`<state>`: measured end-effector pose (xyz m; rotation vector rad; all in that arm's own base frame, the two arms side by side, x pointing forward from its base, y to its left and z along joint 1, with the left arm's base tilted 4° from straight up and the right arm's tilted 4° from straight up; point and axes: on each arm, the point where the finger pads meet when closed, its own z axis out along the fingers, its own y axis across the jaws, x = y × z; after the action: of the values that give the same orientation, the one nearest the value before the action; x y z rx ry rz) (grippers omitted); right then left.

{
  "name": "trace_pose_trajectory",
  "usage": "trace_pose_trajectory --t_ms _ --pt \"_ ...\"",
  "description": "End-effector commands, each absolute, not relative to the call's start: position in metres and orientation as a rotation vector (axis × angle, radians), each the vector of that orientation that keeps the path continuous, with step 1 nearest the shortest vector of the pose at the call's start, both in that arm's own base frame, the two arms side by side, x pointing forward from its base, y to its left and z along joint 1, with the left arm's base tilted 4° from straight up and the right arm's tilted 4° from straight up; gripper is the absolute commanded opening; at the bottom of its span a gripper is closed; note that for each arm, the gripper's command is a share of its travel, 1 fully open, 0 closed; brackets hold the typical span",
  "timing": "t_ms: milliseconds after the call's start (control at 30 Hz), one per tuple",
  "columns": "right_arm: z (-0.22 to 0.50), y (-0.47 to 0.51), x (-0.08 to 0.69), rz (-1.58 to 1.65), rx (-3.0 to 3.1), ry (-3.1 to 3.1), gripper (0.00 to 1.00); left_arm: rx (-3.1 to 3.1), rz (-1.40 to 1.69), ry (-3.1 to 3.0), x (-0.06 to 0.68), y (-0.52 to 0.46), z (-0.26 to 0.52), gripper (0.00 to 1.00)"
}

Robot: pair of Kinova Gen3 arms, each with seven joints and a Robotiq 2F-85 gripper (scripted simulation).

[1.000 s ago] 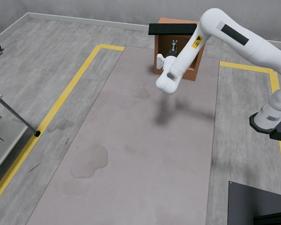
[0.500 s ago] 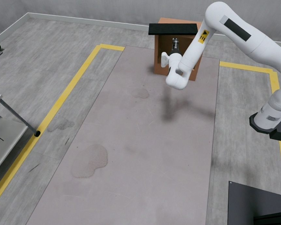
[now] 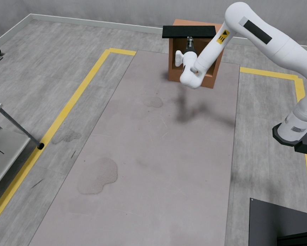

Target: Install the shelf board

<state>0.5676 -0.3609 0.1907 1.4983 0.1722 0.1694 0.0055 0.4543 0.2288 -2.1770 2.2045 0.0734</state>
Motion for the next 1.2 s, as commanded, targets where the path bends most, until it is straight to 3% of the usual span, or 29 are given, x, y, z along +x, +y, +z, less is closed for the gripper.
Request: trace_pose_trajectory --t_ms 0,1167 --pt "0.192 -0.362 0.568 0.171 1.497 0.17 0.43 -2.176 0.075 2.203 0.005 0.455 0.229 1.0" --pt "0.195 -0.407 0.578 0.171 1.497 0.17 0.43 -2.176 0.075 2.203 0.005 0.455 0.229 1.0"
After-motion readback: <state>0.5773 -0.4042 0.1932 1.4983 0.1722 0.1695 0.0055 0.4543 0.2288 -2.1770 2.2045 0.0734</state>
